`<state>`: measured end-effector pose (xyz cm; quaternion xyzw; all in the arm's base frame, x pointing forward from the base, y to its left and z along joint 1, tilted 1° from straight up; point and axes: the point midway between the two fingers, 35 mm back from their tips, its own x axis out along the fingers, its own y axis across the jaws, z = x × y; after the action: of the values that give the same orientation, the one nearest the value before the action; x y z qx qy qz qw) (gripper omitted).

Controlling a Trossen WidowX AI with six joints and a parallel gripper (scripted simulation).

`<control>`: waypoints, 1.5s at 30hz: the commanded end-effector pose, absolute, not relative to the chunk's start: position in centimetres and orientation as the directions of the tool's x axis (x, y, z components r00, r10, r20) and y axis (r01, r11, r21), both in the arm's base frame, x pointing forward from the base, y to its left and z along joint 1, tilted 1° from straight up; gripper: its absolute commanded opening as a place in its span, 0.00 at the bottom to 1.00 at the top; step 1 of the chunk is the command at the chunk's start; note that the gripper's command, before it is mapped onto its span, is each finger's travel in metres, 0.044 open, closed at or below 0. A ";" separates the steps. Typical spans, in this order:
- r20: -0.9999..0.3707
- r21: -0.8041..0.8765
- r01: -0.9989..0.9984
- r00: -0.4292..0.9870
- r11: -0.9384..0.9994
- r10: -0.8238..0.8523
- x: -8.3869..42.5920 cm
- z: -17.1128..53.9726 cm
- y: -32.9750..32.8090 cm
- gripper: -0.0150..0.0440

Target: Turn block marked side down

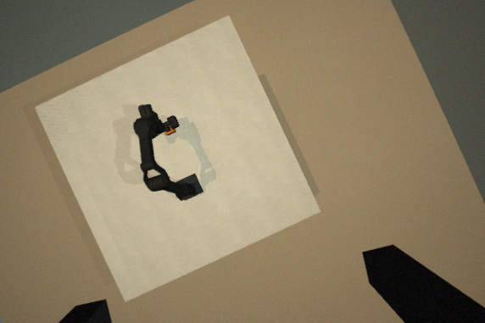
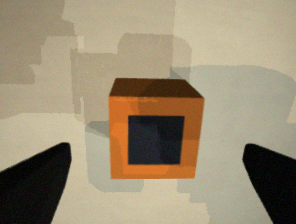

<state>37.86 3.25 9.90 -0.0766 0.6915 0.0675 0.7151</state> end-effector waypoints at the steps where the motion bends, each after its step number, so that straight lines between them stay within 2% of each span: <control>1: -1.000 -0.013 -0.205 0.029 0.979 -0.007 37.8 9.1 3.3 1.00; 19: -1.000 -0.013 -0.205 0.029 0.979 -0.007 37.8 6.5 3.2 1.00; 27: -1.000 -0.013 -0.205 0.029 0.979 -0.007 37.8 6.5 3.2 0.64; 45: -1.000 -0.013 -0.205 0.029 0.979 -0.007 37.8 6.5 3.2 0.44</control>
<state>37.82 3.27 6.53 -0.0750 0.6934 0.0685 0.7134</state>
